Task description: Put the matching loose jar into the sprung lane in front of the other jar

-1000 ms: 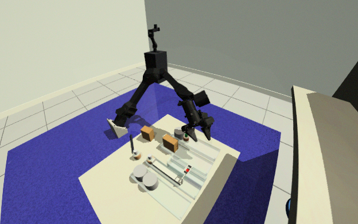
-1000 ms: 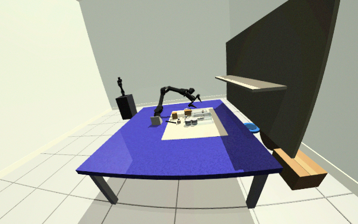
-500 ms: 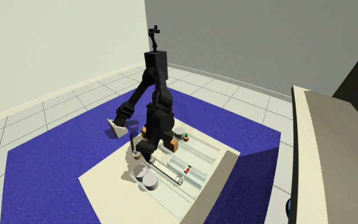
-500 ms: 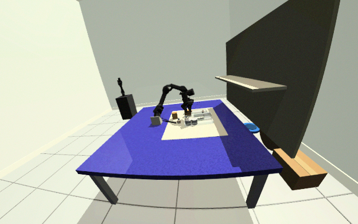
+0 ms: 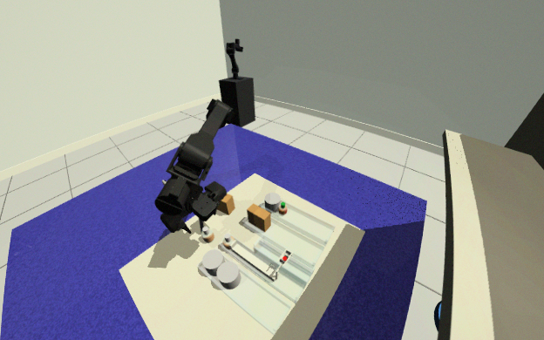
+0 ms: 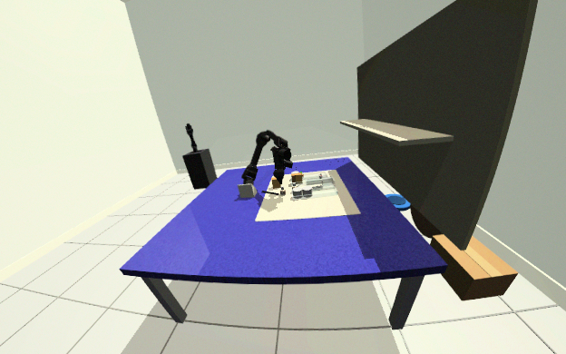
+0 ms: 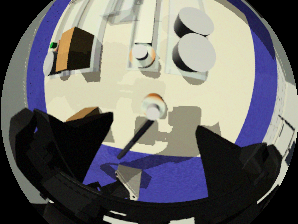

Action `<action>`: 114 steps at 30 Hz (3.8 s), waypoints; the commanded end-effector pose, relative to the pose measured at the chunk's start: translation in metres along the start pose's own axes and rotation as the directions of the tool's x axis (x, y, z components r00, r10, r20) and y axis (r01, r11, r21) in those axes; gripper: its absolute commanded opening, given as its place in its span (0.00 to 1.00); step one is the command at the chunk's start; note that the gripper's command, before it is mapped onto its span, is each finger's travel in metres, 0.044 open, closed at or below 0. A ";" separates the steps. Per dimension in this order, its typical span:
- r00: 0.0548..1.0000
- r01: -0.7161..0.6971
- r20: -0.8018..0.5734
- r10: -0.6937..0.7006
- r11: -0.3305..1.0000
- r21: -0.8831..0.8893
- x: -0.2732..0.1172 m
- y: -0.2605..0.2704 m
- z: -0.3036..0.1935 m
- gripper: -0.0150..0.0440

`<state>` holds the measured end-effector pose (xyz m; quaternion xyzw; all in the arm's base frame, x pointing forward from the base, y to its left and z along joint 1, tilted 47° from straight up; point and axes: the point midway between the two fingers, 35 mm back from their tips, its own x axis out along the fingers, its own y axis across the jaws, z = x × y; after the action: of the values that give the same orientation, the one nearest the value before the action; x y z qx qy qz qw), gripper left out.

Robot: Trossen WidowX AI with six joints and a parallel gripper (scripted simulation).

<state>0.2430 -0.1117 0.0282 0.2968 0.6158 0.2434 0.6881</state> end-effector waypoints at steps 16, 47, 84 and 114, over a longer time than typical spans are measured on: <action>1.000 -0.016 -0.012 0.016 1.000 0.008 0.045 0.004 -0.004 1.00; 1.000 -0.018 -0.011 0.018 1.000 0.007 0.069 0.004 -0.005 0.51; 1.000 -0.016 -0.011 0.015 0.999 -0.052 0.009 0.025 0.028 0.25; 1.000 -0.019 -0.010 0.018 0.998 -0.061 0.041 0.029 0.035 0.25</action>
<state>0.2816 -0.0661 0.0224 0.2782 0.6101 0.2706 0.6908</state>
